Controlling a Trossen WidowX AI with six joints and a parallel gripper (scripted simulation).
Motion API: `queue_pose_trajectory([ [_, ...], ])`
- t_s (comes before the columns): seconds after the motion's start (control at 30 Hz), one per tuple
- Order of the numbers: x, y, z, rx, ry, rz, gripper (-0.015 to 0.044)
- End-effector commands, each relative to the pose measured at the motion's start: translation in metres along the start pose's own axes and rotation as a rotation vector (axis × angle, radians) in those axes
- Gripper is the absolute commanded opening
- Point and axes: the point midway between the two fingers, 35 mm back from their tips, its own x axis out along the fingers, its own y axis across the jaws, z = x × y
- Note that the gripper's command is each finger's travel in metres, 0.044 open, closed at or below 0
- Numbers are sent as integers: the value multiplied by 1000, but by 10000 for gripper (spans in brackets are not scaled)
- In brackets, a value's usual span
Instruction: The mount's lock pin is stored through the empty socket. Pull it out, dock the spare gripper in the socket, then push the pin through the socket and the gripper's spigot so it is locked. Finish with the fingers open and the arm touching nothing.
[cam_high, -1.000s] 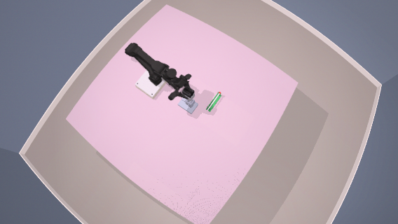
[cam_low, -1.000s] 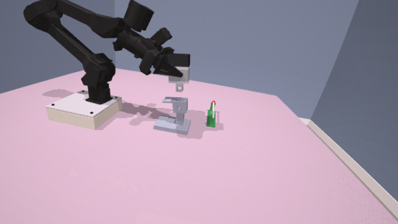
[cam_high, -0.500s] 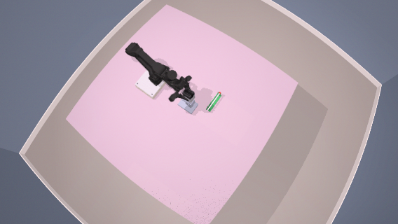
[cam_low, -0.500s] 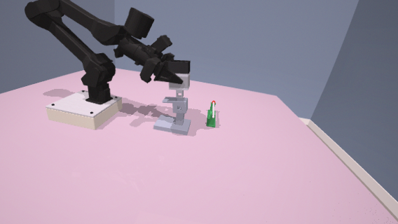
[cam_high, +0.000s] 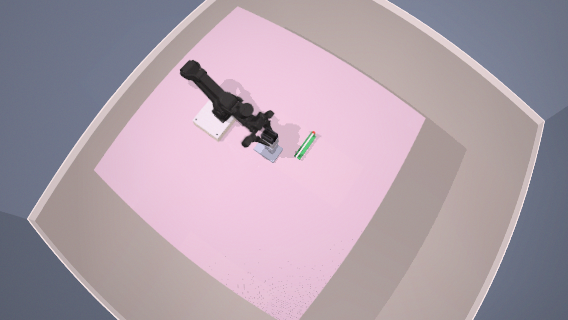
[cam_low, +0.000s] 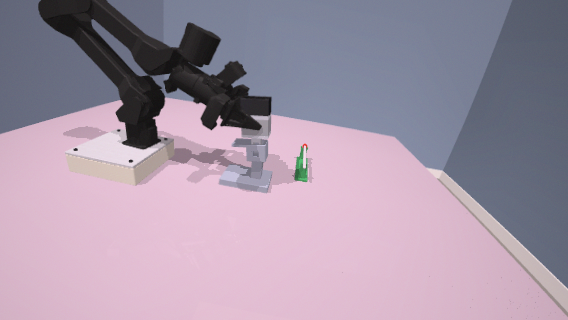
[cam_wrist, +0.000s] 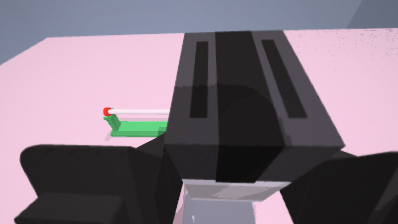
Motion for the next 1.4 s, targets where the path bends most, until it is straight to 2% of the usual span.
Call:
queue_pose_trajectory([
  [0.0,3,1,-2,2,-12,4,0],
  [0.8,10,0,-14,0,-9,1,0],
  [1.37,10,0,-14,0,-9,1,440],
])
